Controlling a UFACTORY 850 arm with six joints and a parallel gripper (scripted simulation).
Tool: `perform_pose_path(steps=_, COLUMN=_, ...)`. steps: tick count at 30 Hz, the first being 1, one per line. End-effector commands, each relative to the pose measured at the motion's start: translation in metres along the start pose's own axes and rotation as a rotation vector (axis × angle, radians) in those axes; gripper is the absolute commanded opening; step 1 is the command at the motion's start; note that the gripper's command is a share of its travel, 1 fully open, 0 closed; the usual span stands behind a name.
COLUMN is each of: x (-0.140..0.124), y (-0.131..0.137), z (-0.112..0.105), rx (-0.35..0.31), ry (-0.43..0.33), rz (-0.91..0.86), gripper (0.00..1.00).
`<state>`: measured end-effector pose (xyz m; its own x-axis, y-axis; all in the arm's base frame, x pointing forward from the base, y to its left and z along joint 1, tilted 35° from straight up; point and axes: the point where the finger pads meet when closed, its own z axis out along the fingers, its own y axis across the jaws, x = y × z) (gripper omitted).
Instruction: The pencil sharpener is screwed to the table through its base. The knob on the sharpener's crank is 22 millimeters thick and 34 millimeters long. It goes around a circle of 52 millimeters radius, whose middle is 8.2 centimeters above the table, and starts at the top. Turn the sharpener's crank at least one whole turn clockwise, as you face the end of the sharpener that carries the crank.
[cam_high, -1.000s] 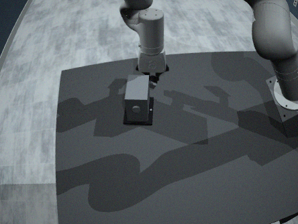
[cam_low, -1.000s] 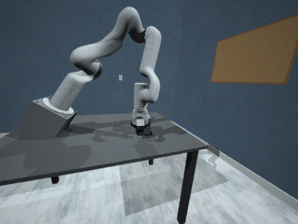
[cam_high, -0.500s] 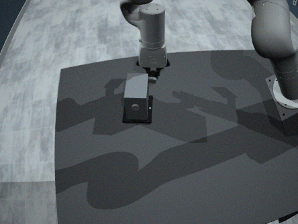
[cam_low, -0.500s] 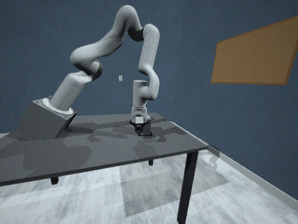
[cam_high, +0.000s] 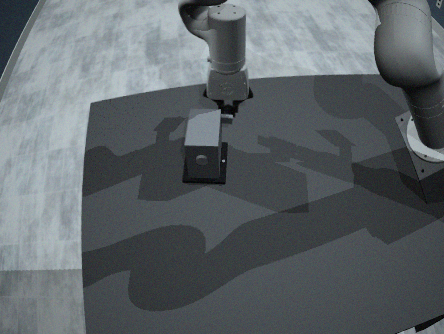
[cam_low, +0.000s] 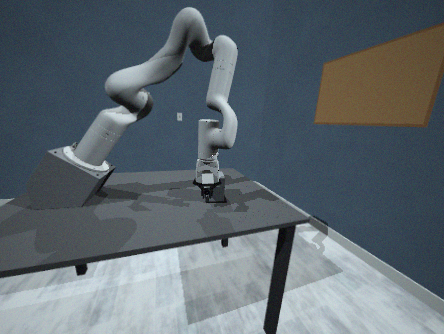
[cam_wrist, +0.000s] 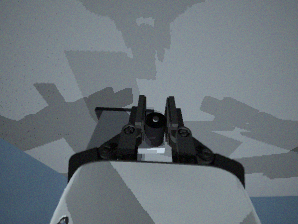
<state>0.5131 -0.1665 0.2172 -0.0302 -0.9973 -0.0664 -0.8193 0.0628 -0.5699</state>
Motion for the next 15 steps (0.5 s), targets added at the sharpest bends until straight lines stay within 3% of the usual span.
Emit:
perform_pose_path(steps=1, x=0.0002, y=-0.0007, z=-0.0004, rx=0.001, ry=0.000, rz=0.000, gripper=0.00)
perform_pose_path(steps=15, x=0.0002, y=-0.0006, z=-0.0042, rx=0.001, ry=0.000, rz=0.000, gripper=0.00)
